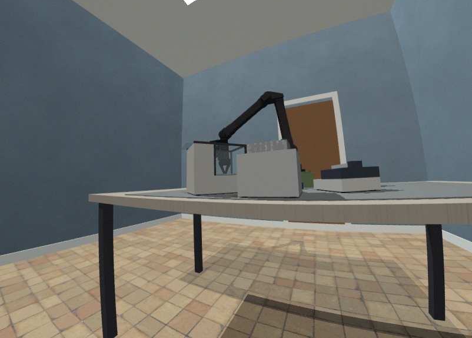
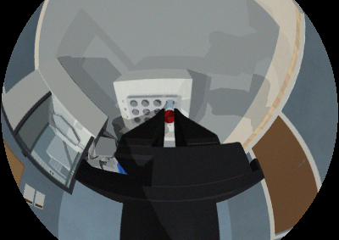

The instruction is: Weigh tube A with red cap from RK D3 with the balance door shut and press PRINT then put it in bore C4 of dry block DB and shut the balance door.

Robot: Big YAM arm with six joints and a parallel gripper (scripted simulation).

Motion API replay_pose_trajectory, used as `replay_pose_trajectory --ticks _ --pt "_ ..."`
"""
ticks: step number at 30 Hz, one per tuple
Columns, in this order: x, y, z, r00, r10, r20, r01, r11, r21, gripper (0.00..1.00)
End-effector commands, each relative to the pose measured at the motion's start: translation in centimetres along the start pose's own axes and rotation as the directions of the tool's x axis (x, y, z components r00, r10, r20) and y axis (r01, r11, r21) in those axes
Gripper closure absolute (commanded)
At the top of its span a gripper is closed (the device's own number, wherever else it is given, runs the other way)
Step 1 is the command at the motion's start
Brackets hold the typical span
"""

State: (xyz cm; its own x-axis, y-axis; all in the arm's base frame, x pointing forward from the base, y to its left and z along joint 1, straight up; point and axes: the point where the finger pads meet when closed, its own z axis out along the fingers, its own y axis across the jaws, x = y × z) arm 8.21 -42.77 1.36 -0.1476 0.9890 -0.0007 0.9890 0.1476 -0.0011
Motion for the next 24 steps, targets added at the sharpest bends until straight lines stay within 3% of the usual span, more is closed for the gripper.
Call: replay_pose_trajectory --ticks 1,24 --pt "-1.0 0.2 0.3 1.0 -0.002 0.017 0.002 1.0 -0.004 0.91" --pt "-0.2 -0.4 1.9 1.0 0.0 0.0 0.0 1.0 -0.003 0.91"
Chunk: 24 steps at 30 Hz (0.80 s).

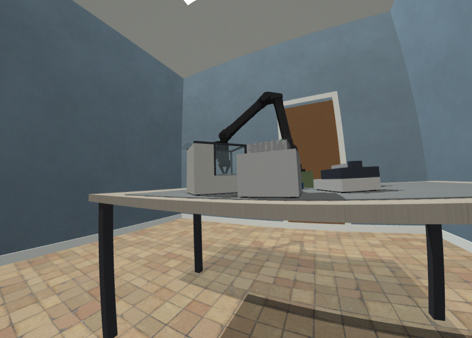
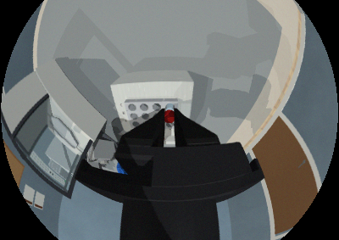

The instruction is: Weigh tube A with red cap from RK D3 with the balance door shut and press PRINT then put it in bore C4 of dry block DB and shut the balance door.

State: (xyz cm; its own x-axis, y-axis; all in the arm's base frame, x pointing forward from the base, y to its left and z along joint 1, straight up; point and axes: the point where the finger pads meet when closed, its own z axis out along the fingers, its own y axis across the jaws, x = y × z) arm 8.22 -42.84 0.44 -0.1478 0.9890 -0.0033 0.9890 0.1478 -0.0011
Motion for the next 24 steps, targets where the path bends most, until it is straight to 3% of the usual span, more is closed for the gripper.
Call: replay_pose_trajectory --ticks 1,13,14,15,16,18,19,20,21,24 --pt "-0.3 -0.3 0.9 1.0 0.0 0.002 0.0 1.0 -0.003 0.91" --pt "-0.5 -0.4 1.1 1.0 0.001 0.005 -0.001 1.0 -0.003 0.91" --pt "-1.3 0.0 -0.2 1.0 0.0 0.029 0.0 1.0 -0.003 0.91" --pt "-1.3 0.0 -0.2 1.0 0.0 0.029 0.0 1.0 -0.003 0.91" --pt "-0.5 -0.5 1.1 1.0 0.001 0.006 -0.001 1.0 -0.003 0.91" --pt "-0.5 -0.5 1.1 1.0 0.002 0.006 -0.002 1.0 -0.003 0.91" --pt "-1.3 -0.1 -0.2 1.0 0.0 0.029 0.0 1.0 -0.003 0.91" --pt "-1.3 -0.1 -0.2 1.0 0.0 0.029 0.0 1.0 -0.003 0.91" --pt "-0.4 -0.5 1.1 1.0 0.001 0.005 -0.001 1.0 -0.003 0.91" --pt "-0.4 -0.5 1.1 1.0 0.002 0.005 -0.002 1.0 -0.003 0.91"
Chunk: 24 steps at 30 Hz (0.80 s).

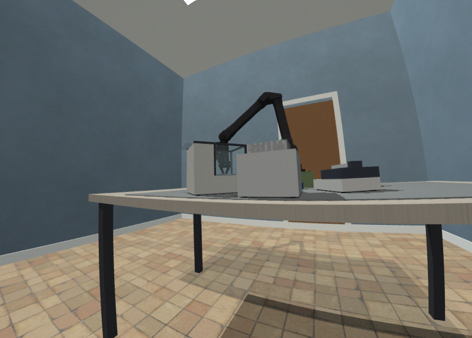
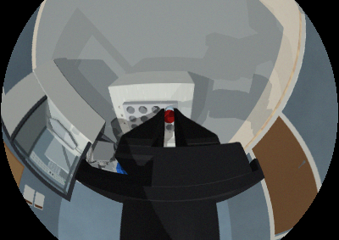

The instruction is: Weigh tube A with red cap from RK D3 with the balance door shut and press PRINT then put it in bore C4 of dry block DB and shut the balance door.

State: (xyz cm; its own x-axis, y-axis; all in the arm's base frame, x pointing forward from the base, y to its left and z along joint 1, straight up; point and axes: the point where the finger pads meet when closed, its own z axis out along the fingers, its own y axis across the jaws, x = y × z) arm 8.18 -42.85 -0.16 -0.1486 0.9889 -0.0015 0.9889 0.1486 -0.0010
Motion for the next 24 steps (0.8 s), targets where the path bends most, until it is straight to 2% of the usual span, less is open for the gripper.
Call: replay_pose_trajectory --ticks 1,11,12,16,17,18,20,21,23,24 --pt "-0.4 -0.5 0.5 1.0 0.003 0.007 -0.003 1.0 -0.003 0.91" --pt "-0.4 -0.5 0.5 1.0 0.004 0.008 -0.004 1.0 -0.003 0.91" --pt "-1.3 -0.1 -0.8 1.0 0.001 0.031 -0.001 1.0 -0.003 0.91" --pt "-1.3 -0.1 -0.8 1.0 0.001 0.031 -0.001 1.0 -0.003 0.91" --pt "-0.5 -0.6 0.4 1.0 0.004 0.011 -0.004 1.0 -0.003 0.91" --pt "-1.3 -0.1 -0.8 1.0 0.001 0.031 -0.001 1.0 -0.003 0.91" --pt "-1.3 -0.1 -0.8 1.0 0.001 0.031 -0.001 1.0 -0.003 0.91" --pt "-0.5 -0.6 0.4 1.0 0.004 0.011 -0.004 1.0 -0.003 0.91" --pt "-1.3 -0.1 -0.8 1.0 0.001 0.031 -0.001 1.0 -0.003 0.91" --pt "-1.3 -0.1 -0.8 1.0 0.001 0.031 -0.001 1.0 -0.003 0.91"
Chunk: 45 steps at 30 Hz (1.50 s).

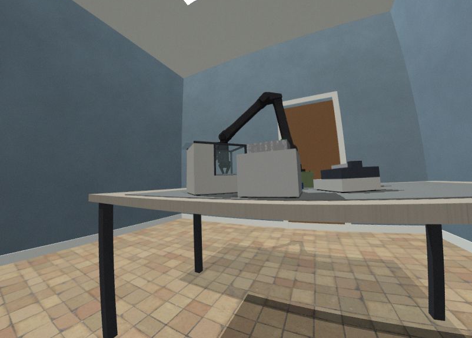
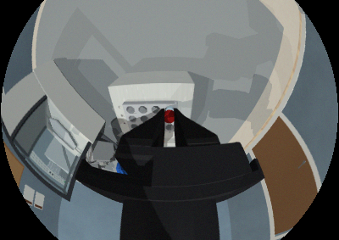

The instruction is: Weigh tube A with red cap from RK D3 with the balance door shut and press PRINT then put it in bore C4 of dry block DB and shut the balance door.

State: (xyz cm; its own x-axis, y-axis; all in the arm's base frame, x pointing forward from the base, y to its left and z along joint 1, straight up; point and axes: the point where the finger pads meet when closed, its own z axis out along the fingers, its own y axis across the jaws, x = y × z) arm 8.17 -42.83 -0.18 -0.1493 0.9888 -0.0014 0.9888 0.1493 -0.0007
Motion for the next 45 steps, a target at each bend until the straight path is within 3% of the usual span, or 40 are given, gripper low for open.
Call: replay_pose_trajectory --ticks 1,7,8,33,36,45 --pt "-1.3 -0.1 -0.9 1.0 0.001 0.031 -0.001 1.0 -0.002 0.91" --pt "-1.3 -0.1 -0.9 1.0 0.001 0.031 -0.001 1.0 -0.002 0.91" --pt "-0.9 -0.6 -0.3 1.0 0.004 0.026 -0.004 1.0 -0.003 0.64" --pt "-1.3 -0.1 -0.9 1.0 0.001 0.031 -0.001 1.0 -0.002 0.64" --pt "-2.3 -0.5 -2.9 0.998 0.005 0.061 -0.005 1.0 -0.004 0.64" --pt "-2.4 -0.3 -4.6 0.998 0.0 0.065 0.0 1.0 -0.004 0.64"
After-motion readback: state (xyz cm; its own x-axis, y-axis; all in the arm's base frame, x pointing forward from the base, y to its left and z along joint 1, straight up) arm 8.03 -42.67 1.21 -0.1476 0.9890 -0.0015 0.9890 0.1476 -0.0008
